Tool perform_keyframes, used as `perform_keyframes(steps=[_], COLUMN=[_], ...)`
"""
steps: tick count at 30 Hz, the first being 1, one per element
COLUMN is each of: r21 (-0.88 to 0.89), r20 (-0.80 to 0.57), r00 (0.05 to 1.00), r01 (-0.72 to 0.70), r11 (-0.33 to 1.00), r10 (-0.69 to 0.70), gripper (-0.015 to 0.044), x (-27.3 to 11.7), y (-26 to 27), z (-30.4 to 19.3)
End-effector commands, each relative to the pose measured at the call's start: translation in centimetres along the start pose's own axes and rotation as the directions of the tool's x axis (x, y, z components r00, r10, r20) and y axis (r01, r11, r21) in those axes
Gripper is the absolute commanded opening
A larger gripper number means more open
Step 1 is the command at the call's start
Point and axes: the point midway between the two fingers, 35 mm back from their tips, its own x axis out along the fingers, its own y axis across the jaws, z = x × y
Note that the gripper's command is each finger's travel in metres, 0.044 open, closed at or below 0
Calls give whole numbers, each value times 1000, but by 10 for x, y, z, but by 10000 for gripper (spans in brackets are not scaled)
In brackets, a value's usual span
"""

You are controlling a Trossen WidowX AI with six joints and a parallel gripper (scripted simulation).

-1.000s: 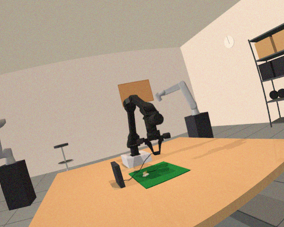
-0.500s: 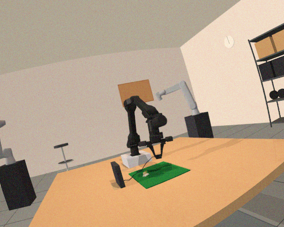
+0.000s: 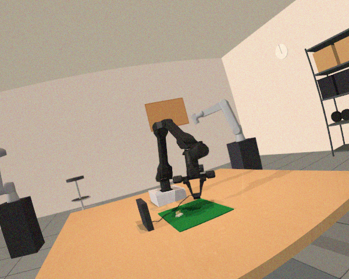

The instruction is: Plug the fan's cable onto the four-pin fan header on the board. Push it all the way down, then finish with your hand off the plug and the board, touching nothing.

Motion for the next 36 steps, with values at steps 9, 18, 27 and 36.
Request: perform_keyframes(steps=[9, 18, 27, 36], r21=[-28, -41, -49, -53], r20=[114, 192, 268, 342], r00=[993, 981, 963, 939], r01=[17, 29, 41, 50], r11=[999, 999, 998, 997], r10=[-14, -21, -26, -29], gripper=[0, 0, 0, 0], x=[7, 12, 16, 18], y=[6, 10, 14, 17], z=[3, 3, 3, 2])
